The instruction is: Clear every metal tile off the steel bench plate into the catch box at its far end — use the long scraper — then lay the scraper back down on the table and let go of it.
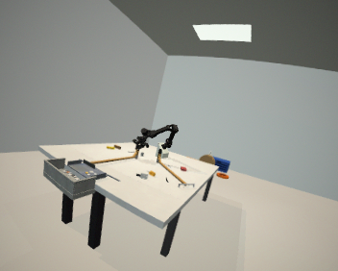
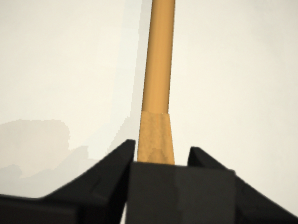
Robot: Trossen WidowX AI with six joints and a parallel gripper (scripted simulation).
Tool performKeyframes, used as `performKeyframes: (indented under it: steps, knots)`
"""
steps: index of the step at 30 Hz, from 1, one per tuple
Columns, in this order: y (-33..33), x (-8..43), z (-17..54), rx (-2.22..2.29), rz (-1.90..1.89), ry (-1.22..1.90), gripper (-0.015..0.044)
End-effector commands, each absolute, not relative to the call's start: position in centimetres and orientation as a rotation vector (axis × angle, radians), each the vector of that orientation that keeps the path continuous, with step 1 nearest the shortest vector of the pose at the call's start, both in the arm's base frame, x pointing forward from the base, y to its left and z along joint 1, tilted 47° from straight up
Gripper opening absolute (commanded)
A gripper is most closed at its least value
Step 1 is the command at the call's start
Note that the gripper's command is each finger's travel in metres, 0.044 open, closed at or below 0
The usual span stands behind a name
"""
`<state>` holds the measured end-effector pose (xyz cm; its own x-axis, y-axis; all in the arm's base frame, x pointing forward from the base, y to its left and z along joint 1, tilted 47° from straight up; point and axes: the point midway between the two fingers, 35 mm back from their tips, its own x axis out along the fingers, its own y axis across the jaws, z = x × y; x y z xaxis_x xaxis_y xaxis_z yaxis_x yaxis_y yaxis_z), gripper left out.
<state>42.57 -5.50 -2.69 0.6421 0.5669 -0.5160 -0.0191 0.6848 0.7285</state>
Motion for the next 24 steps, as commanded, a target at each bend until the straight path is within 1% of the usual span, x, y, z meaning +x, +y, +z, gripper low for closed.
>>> performKeyframes:
  steps: [1, 24]
  knots:
    - [-5.9, 42.0, -2.2, 0.75, 0.37, 0.798, 0.0]
    - [-5.4, 38.3, -2.3, 0.752, 0.368, 0.795, 0.0]
